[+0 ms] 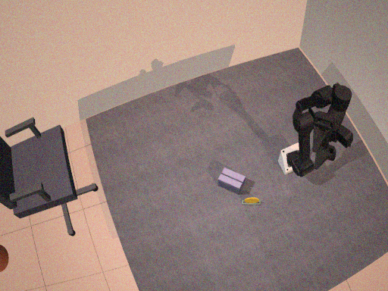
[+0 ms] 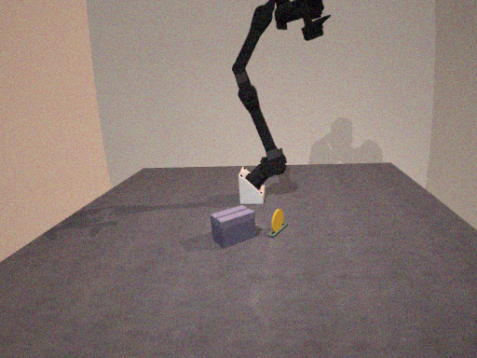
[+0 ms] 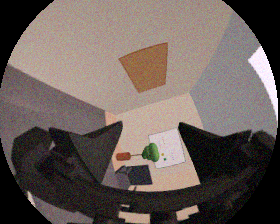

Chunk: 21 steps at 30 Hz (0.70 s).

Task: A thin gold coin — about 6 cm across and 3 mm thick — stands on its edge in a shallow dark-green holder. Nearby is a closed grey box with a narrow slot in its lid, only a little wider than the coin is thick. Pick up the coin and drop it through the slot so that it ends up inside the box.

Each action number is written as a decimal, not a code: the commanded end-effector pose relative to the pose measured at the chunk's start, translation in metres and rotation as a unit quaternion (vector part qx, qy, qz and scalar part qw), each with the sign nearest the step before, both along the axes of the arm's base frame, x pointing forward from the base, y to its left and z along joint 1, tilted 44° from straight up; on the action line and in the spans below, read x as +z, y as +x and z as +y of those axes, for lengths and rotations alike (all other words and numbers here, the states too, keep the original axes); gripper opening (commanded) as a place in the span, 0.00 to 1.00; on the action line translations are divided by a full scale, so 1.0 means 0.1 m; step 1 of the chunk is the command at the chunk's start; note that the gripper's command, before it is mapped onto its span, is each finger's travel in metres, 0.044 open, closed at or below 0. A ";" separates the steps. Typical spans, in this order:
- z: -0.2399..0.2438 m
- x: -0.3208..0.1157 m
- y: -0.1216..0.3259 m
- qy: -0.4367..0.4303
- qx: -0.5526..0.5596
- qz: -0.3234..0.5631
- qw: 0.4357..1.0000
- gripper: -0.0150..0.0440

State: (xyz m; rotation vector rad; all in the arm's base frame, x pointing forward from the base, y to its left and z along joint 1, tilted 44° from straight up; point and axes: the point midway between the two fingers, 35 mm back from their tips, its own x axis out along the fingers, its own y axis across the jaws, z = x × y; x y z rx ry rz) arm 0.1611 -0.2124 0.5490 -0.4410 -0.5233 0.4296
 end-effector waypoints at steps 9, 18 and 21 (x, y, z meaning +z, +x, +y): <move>0.83 0.25 -0.62 -0.073 -0.017 -0.018 0.997 0.53; 2.28 0.03 -0.68 -0.211 -0.016 0.053 0.976 0.53; 2.71 -0.22 -0.50 -0.249 -0.015 0.112 0.962 0.53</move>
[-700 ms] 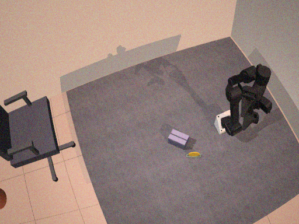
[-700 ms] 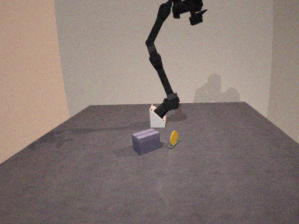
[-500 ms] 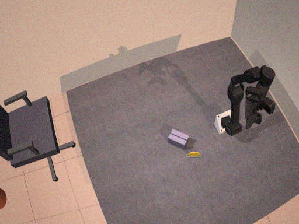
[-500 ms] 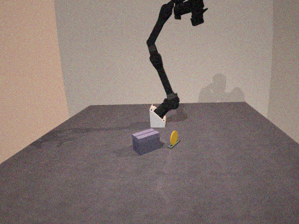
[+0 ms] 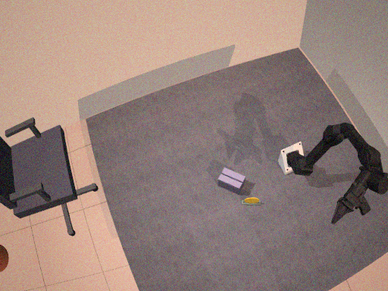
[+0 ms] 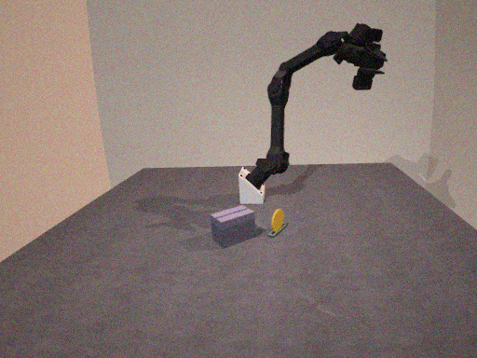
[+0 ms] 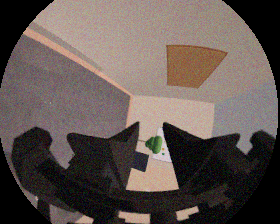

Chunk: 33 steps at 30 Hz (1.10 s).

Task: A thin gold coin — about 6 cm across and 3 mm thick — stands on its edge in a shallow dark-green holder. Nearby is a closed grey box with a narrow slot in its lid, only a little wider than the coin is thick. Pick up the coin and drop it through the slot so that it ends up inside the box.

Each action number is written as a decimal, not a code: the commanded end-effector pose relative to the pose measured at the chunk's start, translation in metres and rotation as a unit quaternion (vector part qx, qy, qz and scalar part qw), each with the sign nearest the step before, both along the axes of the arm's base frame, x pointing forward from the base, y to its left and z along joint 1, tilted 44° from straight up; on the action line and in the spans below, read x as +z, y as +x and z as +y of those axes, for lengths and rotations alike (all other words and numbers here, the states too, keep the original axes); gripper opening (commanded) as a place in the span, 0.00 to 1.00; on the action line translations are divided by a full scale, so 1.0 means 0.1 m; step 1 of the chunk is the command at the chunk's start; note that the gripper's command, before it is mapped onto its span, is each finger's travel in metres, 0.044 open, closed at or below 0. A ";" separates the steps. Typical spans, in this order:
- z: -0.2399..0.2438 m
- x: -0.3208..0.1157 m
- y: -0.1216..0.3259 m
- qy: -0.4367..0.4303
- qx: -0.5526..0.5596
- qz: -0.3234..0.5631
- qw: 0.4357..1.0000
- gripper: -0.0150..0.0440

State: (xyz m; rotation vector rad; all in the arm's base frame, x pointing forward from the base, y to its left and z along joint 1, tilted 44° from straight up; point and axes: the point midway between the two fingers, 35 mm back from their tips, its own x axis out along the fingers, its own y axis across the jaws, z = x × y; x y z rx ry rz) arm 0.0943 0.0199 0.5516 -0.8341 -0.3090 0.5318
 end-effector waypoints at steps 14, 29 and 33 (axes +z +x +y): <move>0.96 -2.24 1.47 -0.038 -0.134 0.498 0.856 0.53; 0.08 -4.02 1.58 0.334 -0.262 0.849 0.316 0.53; 0.00 -4.11 1.56 0.355 -0.262 0.851 0.284 0.53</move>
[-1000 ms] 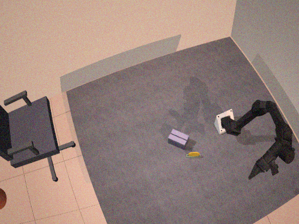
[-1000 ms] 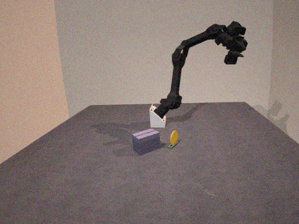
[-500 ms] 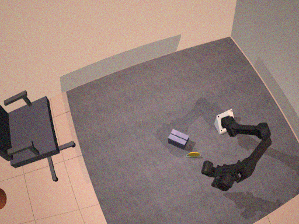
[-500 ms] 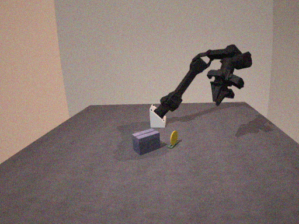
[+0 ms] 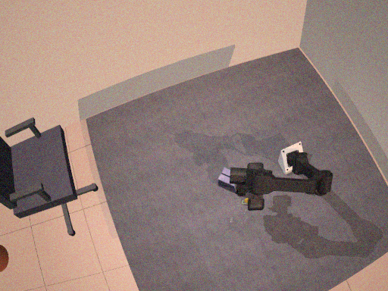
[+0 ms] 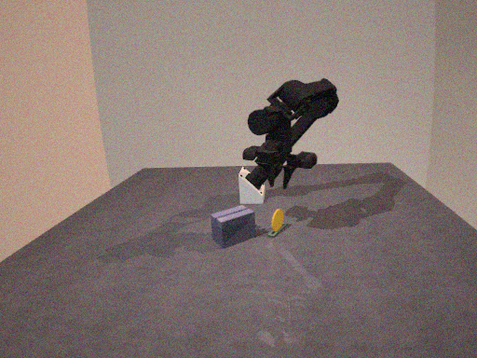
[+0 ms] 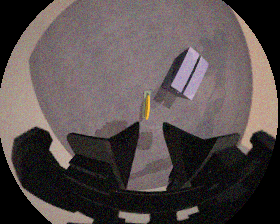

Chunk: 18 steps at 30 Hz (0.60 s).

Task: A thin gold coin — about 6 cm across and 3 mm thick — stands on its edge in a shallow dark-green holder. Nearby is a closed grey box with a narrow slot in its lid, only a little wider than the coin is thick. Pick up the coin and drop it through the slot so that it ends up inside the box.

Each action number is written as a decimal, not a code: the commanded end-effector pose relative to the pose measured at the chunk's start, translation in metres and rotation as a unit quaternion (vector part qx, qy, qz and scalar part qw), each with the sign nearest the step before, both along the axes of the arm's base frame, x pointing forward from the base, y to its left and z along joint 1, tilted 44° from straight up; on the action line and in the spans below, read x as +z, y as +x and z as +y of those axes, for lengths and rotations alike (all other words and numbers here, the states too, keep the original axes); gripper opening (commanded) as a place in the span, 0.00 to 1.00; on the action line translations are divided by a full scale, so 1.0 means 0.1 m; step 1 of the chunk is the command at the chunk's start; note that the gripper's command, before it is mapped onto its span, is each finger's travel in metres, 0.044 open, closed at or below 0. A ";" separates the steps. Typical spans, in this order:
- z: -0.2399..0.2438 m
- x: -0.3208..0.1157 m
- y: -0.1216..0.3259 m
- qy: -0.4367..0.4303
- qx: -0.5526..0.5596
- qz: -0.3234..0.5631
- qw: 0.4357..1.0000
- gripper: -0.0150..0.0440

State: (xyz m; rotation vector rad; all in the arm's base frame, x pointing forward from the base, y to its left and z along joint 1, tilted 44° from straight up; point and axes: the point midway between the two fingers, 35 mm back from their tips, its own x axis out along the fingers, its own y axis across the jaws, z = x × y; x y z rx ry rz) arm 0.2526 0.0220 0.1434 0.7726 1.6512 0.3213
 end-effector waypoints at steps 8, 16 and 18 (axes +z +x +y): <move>0.16 -0.22 -0.03 0.025 -0.030 0.021 0.999 0.53; 0.30 -0.39 -0.04 0.026 -0.030 0.021 0.999 0.53; 0.31 -0.40 -0.05 0.026 -0.030 0.021 0.999 0.53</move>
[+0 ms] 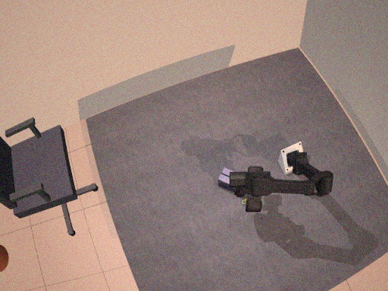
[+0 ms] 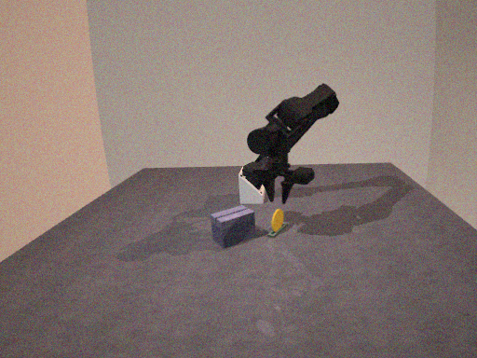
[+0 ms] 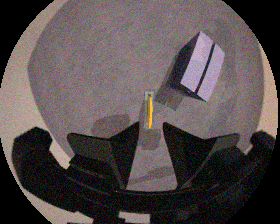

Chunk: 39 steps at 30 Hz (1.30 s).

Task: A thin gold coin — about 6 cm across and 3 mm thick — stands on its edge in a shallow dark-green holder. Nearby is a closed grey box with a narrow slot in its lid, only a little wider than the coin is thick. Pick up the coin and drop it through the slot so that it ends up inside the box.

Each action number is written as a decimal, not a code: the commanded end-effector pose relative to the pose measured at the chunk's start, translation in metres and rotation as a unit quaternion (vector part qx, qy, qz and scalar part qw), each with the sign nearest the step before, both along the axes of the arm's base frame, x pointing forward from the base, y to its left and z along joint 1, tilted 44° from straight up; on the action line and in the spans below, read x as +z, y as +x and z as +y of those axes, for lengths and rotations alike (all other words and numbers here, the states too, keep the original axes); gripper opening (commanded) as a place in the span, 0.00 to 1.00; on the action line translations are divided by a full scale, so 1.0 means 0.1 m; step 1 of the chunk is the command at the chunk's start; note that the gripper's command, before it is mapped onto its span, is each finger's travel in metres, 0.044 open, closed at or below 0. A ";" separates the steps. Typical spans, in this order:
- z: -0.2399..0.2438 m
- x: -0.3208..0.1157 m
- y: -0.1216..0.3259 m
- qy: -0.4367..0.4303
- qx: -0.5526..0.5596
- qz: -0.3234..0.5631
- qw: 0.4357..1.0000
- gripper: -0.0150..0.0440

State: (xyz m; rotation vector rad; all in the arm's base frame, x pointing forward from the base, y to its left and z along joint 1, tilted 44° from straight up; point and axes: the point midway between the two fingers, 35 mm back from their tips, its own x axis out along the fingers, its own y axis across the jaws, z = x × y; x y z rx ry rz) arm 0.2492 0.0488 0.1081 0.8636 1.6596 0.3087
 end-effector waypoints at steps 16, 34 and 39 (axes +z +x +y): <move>0.20 -0.22 0.00 0.001 -0.002 0.002 1.000 0.53; 0.39 -0.43 -0.02 0.002 -0.002 0.002 1.000 0.53; 0.45 -0.48 -0.03 0.003 -0.002 0.002 1.000 0.53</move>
